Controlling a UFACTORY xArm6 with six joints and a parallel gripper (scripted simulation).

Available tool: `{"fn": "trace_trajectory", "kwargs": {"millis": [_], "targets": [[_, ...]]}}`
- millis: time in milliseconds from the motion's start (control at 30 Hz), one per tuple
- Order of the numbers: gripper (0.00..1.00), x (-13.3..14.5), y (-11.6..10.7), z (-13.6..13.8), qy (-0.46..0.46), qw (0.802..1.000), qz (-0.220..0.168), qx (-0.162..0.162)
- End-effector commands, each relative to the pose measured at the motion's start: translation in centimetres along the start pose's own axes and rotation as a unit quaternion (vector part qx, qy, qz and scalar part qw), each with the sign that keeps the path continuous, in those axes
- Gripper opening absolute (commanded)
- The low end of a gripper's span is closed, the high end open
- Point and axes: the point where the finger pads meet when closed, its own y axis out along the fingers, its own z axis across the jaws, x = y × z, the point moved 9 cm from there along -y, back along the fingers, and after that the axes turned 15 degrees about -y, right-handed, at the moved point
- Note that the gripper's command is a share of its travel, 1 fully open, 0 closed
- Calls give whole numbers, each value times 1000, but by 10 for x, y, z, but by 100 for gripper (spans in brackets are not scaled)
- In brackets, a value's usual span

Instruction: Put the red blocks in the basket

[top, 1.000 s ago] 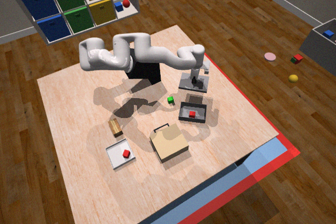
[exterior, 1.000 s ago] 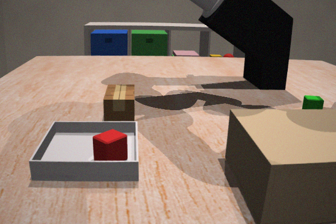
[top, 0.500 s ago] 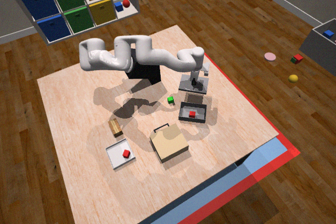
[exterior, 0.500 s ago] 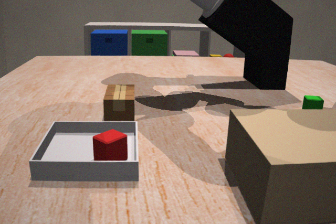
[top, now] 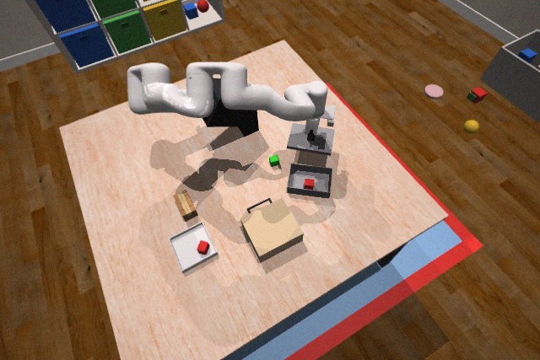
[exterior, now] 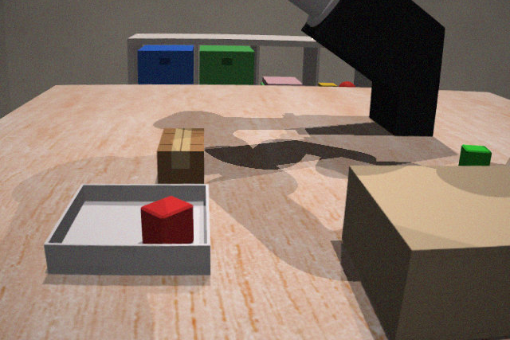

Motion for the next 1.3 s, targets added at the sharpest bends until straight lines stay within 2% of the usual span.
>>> {"fn": "trace_trajectory", "kwargs": {"millis": [0, 467, 1267], "targets": [[0, -1, 7, 1, 1, 1000, 2, 1], [0, -2, 38, 1, 1, 1000, 2, 1], [0, -2, 73, 1, 1, 1000, 2, 1]]}}
